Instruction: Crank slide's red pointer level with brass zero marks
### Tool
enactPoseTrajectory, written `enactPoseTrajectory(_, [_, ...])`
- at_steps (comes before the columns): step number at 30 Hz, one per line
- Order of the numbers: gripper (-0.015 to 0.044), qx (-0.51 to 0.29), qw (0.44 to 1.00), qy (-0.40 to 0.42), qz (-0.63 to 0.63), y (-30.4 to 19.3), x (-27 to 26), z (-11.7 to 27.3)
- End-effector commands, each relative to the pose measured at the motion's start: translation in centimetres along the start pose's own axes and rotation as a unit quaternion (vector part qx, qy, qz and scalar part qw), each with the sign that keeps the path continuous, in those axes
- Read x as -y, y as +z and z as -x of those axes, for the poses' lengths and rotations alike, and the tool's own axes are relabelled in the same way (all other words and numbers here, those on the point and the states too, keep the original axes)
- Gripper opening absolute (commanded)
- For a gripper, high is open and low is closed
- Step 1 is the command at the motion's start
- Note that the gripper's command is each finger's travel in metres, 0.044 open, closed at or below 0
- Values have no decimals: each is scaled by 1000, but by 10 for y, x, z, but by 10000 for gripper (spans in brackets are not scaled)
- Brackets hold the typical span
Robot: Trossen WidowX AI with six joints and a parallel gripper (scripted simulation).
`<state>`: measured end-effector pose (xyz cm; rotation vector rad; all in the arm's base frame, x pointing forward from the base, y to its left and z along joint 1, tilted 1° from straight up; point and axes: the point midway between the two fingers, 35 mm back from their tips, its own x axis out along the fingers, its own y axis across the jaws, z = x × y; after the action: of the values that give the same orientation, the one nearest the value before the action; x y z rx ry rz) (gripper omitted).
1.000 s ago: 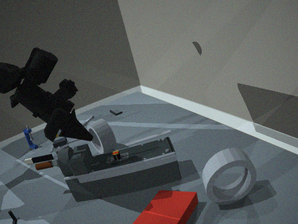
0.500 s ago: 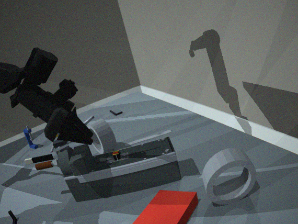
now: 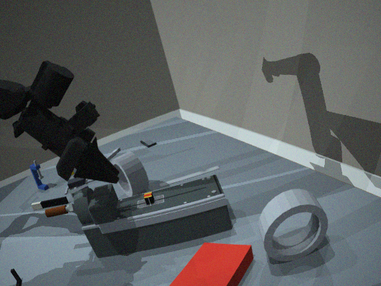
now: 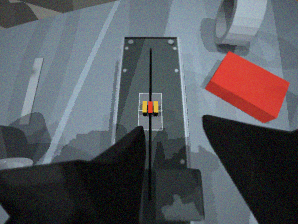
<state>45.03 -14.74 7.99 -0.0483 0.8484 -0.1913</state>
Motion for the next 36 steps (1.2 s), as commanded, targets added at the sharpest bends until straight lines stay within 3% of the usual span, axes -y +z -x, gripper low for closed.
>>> enactPoseTrajectory(1, [99,0,1000,0,0,0,0,0])
enactPoseTrajectory(5, [0,0,1000,0,0,0,0,0])
enactPoseTrajectory(27, [0,0,1000,1,0,0,0,0])
enactPoseTrajectory(36, [236,0,1000,1,0,0,0,0])
